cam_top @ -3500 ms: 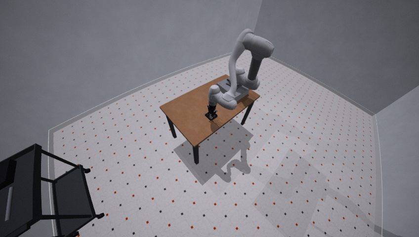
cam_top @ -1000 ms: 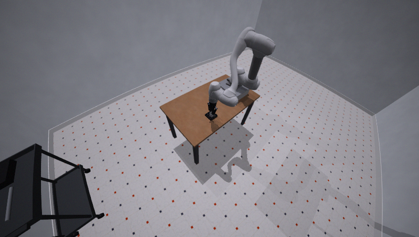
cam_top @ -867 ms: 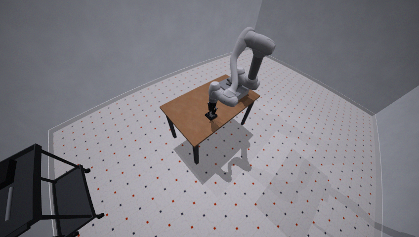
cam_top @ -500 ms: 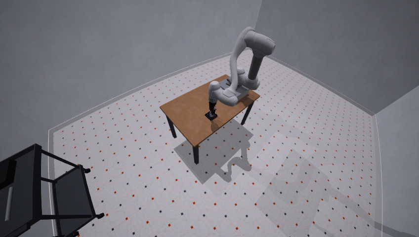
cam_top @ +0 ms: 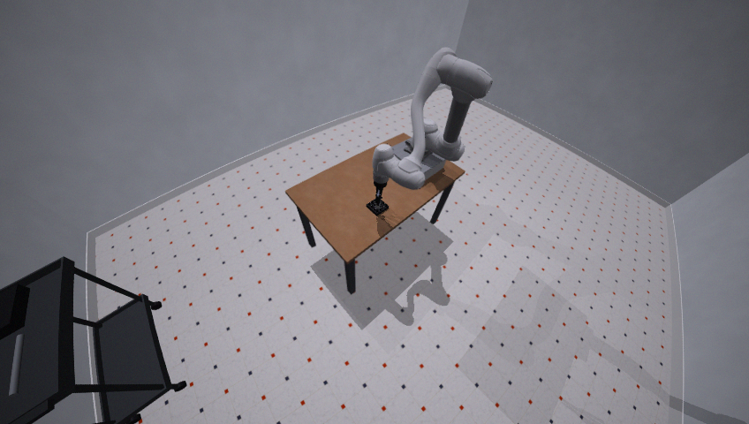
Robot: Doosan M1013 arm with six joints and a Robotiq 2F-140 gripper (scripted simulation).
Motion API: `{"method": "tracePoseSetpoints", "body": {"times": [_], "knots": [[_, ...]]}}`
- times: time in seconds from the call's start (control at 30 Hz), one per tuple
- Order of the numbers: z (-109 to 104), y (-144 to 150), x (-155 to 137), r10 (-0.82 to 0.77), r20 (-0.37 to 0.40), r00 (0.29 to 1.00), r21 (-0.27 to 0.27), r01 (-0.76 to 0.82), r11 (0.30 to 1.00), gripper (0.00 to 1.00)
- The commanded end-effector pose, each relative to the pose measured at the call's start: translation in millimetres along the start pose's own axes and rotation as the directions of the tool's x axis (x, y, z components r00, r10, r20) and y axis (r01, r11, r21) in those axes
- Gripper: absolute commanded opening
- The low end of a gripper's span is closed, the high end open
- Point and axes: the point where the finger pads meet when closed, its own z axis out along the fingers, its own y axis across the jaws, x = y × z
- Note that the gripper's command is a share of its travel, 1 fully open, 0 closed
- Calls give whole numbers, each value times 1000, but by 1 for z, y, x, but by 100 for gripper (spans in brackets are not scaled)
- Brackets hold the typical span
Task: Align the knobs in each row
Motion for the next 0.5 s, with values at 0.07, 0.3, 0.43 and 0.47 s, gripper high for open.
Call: {"method": "tracePoseSetpoints", "body": {"times": [0.07,0.3,0.43,0.47], "knots": [[-2,0,0,211,12,977,5,-211,978,12],[-4,0,0,481,13,877,1,-481,877,12],[-5,0,0,626,13,780,-1,-626,780,12],[-5,0,0,659,13,752,-1,-659,752,12]]}}
